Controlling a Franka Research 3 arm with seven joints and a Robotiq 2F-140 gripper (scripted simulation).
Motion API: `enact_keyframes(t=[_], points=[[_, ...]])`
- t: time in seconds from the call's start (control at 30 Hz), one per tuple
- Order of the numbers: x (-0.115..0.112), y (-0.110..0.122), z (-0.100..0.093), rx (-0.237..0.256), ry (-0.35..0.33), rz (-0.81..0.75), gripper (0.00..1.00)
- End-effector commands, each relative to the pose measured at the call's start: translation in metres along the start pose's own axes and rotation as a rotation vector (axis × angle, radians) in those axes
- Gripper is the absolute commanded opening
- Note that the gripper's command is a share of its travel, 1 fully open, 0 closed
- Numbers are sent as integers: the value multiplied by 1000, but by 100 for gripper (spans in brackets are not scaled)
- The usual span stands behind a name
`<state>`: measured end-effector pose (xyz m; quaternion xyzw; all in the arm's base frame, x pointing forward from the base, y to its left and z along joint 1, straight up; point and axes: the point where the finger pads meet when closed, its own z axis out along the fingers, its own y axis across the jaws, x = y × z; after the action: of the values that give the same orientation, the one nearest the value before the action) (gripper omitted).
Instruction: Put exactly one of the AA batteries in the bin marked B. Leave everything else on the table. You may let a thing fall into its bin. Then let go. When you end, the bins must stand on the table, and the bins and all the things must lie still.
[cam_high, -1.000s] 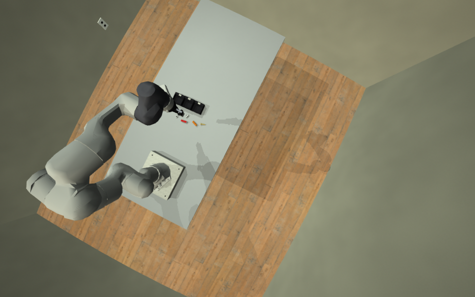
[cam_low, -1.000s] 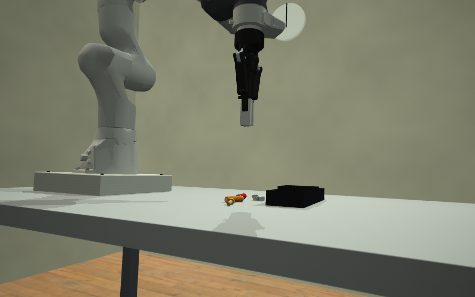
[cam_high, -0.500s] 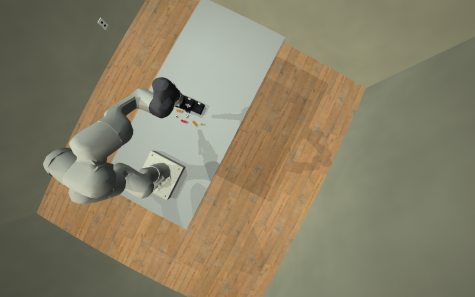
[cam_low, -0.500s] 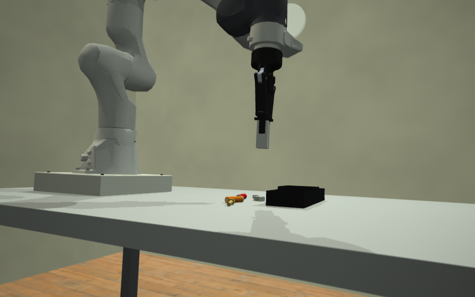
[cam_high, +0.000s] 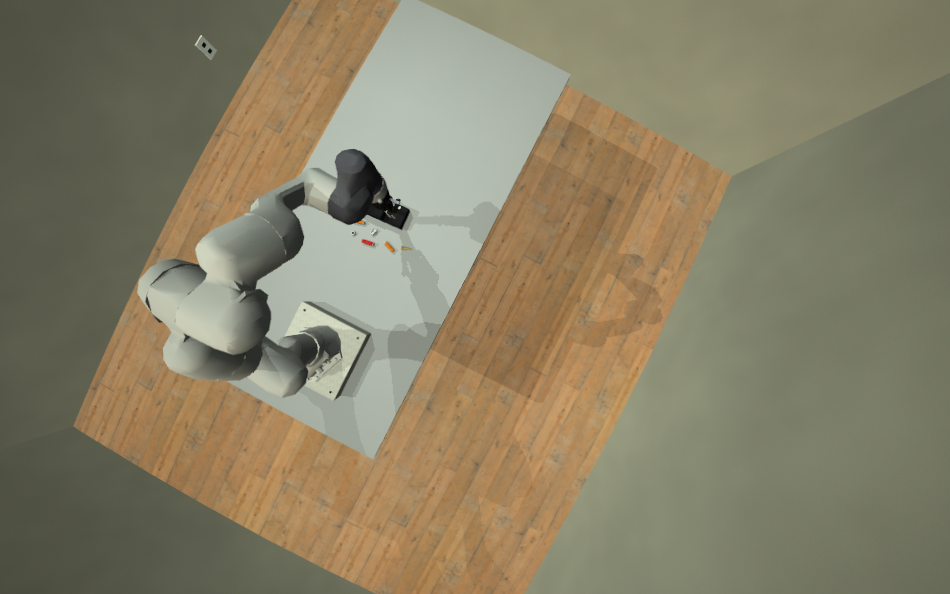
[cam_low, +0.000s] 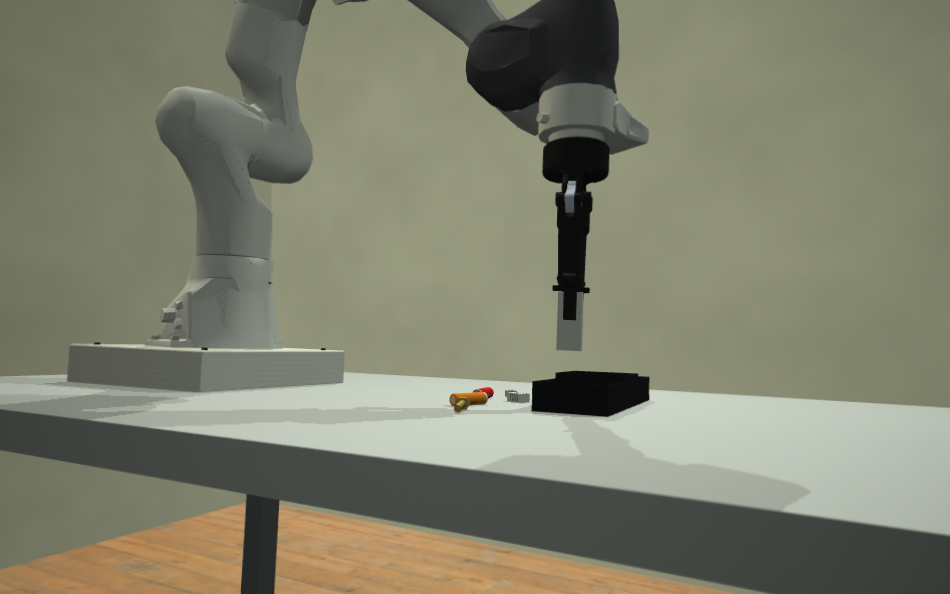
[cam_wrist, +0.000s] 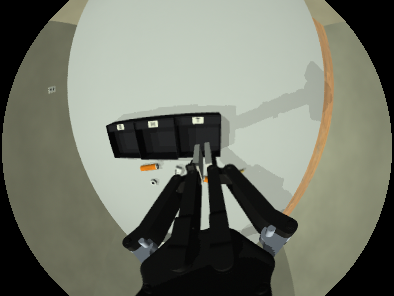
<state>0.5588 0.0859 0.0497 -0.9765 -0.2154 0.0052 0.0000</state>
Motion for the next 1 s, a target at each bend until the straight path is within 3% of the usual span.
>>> enact_keyframes(t=[0.0,0.2,0.97], points=[[8,3,-3,-7,17,-33,5],[8,3,-3,-7,17,-33,5],[9,3,50,-7,17,-33,5]])
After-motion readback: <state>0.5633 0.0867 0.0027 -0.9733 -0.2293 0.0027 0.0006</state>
